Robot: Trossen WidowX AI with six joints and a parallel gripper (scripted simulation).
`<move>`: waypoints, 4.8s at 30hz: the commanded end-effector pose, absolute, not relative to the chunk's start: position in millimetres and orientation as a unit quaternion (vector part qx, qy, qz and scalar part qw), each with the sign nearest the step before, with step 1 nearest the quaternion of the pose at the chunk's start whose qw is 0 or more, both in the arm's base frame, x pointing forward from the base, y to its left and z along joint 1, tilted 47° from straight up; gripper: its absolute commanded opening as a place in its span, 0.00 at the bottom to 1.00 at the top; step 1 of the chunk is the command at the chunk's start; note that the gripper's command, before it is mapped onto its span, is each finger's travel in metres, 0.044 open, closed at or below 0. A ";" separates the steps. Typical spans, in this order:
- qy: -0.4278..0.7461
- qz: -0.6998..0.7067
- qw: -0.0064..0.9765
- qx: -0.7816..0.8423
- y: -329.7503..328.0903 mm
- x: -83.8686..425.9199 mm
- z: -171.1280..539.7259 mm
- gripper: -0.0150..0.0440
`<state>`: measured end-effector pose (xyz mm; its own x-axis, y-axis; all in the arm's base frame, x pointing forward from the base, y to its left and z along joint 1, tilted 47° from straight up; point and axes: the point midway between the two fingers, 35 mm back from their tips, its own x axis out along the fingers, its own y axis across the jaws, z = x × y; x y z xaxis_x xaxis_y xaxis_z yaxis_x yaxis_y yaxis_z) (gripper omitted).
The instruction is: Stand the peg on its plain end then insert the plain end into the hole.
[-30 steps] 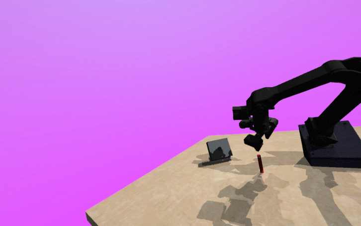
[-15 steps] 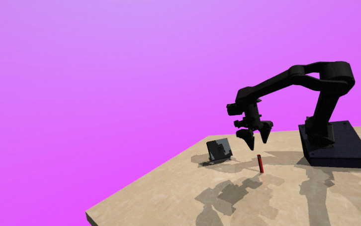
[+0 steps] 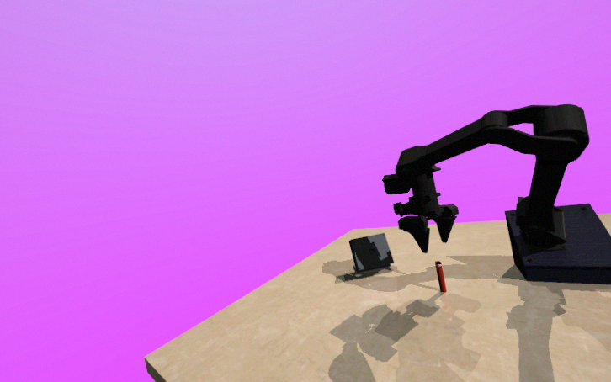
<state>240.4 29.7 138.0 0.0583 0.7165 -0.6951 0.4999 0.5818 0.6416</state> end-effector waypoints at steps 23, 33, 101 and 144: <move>0.612 0.309 0.686 0.242 33.1 241.0 135.6 1.00; 0.568 0.384 0.711 0.153 34.2 241.1 134.5 1.00; 0.074 0.682 0.577 -0.443 42.0 241.6 127.1 1.00; -0.077 0.681 0.464 -0.561 63.9 245.2 105.0 1.00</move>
